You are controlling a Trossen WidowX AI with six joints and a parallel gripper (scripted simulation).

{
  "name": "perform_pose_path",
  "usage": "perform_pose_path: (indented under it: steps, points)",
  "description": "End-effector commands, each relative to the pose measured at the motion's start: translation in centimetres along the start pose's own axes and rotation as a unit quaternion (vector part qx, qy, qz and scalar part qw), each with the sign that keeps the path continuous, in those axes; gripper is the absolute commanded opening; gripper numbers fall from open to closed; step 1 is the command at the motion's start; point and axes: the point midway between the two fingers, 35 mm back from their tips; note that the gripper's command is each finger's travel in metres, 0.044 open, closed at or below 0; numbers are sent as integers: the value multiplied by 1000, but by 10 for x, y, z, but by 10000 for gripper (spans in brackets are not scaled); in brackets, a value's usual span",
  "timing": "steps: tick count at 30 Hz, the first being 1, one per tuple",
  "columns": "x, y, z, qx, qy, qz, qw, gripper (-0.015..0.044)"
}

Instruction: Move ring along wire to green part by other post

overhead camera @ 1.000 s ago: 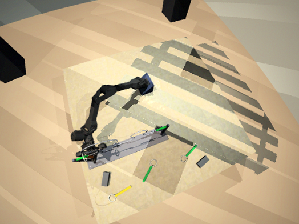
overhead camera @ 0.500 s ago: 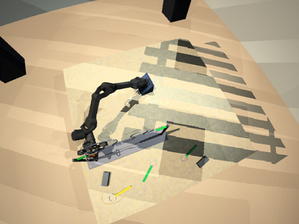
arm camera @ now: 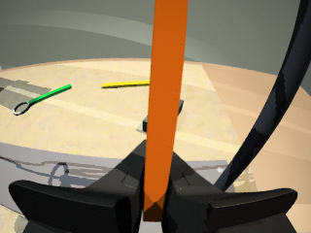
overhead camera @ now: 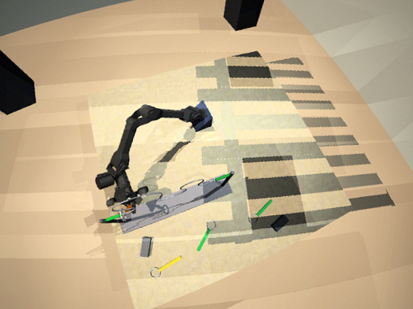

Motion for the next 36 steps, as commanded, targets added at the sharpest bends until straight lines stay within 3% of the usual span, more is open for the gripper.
perform_pose_path:
  steps: [1,7,36]
  points:
    - [12,6,0,0,39,7,999,-150]
    - [24,17,1,-15,86,9,996,-150]
    - [32,101,0,-235,104,-92,962,-150]
Point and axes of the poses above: the point midway between the two fingers, 35 mm back from their tips, its own x axis back along the fingers, its own y axis across the jaws, z = x × y, and after that the axes turned 12 degrees about -x, right-handed
